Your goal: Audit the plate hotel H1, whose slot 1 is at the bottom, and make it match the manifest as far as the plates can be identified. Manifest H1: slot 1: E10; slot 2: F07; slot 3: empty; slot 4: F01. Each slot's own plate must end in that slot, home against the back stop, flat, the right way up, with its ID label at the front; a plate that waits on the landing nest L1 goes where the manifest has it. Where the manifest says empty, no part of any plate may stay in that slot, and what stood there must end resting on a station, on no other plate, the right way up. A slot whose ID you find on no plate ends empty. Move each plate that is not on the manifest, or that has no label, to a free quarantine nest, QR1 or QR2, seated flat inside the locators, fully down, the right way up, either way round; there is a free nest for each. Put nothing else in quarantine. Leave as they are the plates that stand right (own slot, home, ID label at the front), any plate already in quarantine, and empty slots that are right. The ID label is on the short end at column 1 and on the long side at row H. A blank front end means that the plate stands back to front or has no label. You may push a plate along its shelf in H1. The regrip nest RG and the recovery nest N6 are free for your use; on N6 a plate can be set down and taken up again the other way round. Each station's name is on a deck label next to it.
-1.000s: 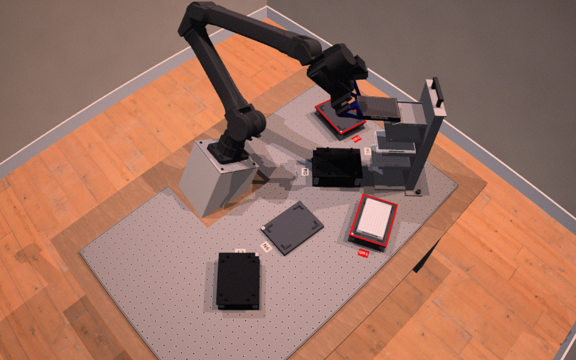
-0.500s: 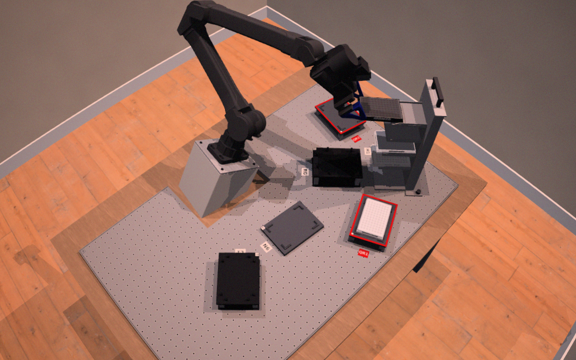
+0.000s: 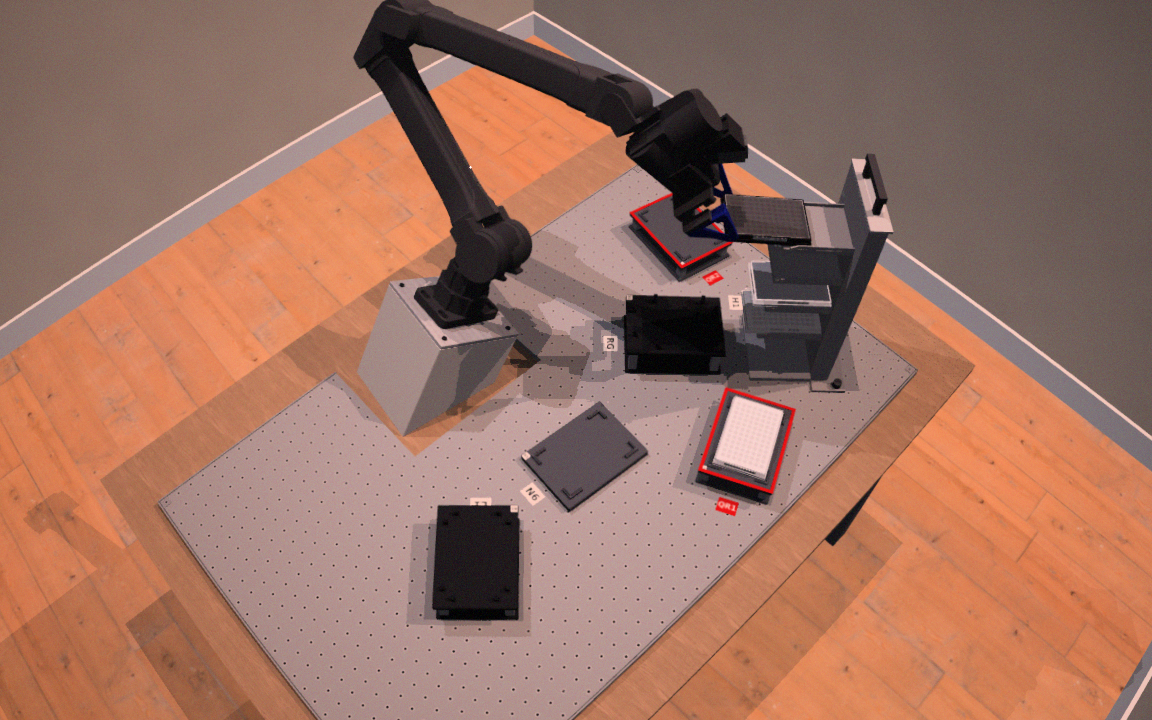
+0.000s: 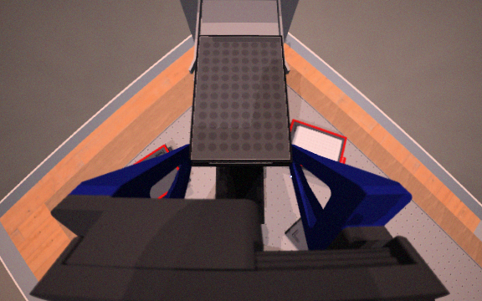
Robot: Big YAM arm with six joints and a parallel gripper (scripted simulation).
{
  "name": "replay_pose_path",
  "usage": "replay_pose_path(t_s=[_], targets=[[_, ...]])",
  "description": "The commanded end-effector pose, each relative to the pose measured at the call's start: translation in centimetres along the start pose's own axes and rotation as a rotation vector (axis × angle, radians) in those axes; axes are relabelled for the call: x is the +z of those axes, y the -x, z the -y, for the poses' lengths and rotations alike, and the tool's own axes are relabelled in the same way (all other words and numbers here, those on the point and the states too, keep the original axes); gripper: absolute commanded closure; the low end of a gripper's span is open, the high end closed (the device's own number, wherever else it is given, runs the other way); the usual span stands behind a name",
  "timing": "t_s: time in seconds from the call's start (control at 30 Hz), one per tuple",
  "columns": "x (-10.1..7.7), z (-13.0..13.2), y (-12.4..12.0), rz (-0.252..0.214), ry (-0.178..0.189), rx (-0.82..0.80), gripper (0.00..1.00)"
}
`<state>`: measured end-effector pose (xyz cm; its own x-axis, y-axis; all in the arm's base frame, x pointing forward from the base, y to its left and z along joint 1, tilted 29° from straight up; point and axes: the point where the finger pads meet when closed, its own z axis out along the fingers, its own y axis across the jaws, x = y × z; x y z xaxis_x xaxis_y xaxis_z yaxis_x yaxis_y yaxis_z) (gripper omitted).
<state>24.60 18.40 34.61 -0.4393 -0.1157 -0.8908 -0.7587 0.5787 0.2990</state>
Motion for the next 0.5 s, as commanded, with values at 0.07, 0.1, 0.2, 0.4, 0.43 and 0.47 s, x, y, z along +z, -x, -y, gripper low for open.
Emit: replay_pose_path(t_s=[0.07,0.1,0.2,0.4,0.43,0.47], targets=[[-0.6,-1.3,4.0,0.061,0.011,-0.047,0.14],[-0.5,-1.3,4.0,0.061,0.011,-0.047,0.14],[-0.1,-1.0,3.2,0.047,0.011,-0.038,0.14],[-0.1,-1.3,4.3,0.062,0.012,-0.046,0.14],[0.0,-1.3,4.3,0.062,0.012,-0.046,0.14],[0.0,-1.3,4.4,0.062,0.012,-0.046,0.14]])
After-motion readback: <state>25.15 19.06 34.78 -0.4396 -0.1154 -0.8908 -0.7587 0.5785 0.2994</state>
